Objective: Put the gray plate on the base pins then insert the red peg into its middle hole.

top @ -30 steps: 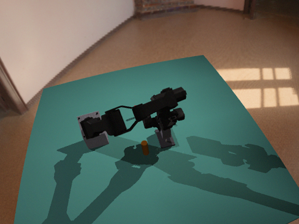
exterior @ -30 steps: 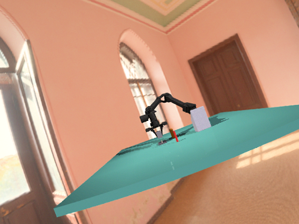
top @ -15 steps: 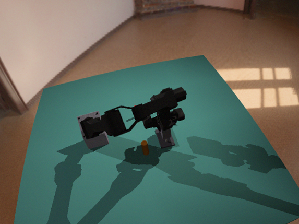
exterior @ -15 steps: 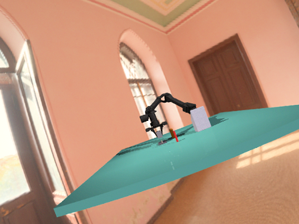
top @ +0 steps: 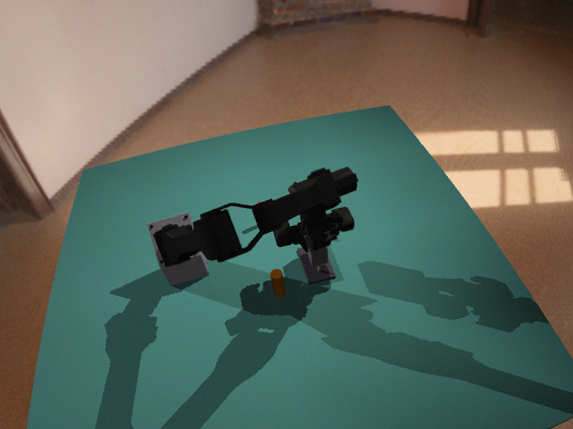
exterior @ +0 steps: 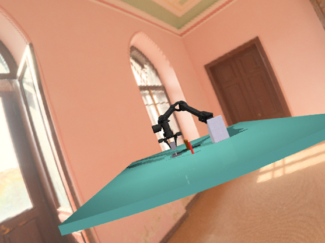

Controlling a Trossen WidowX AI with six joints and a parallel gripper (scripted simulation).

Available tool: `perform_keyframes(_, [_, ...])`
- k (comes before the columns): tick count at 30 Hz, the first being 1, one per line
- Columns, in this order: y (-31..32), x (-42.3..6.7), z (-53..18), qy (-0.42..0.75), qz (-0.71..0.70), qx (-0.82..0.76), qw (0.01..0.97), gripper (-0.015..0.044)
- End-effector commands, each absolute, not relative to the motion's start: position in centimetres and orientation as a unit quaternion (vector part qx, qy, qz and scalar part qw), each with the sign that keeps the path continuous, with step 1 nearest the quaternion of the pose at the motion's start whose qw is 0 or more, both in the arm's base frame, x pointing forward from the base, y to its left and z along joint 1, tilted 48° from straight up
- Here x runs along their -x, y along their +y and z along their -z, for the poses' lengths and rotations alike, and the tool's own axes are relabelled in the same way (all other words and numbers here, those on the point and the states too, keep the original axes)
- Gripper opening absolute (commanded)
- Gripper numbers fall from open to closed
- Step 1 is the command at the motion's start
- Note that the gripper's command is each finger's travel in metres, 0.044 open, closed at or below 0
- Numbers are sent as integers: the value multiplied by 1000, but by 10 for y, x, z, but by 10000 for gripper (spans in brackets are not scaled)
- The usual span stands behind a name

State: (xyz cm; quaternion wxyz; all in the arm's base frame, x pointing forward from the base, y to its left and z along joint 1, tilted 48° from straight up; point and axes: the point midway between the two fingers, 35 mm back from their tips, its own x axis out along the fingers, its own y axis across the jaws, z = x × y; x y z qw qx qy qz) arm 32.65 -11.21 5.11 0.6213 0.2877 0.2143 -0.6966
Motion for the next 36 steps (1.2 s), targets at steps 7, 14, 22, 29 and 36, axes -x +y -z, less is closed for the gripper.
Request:
perform_keyframes(7, [-121,-327,-46,214,696,-286,624,0])
perform_keyframes(14, [-126,-326,-42,213,696,-286,624,0])
perform_keyframes(22, [-135,-326,-34,213,696,-286,624,0])
perform_keyframes(29, [-142,-325,-27,213,696,-285,624,0])
perform_keyframes(36, [-143,-325,-27,213,696,-285,624,0])
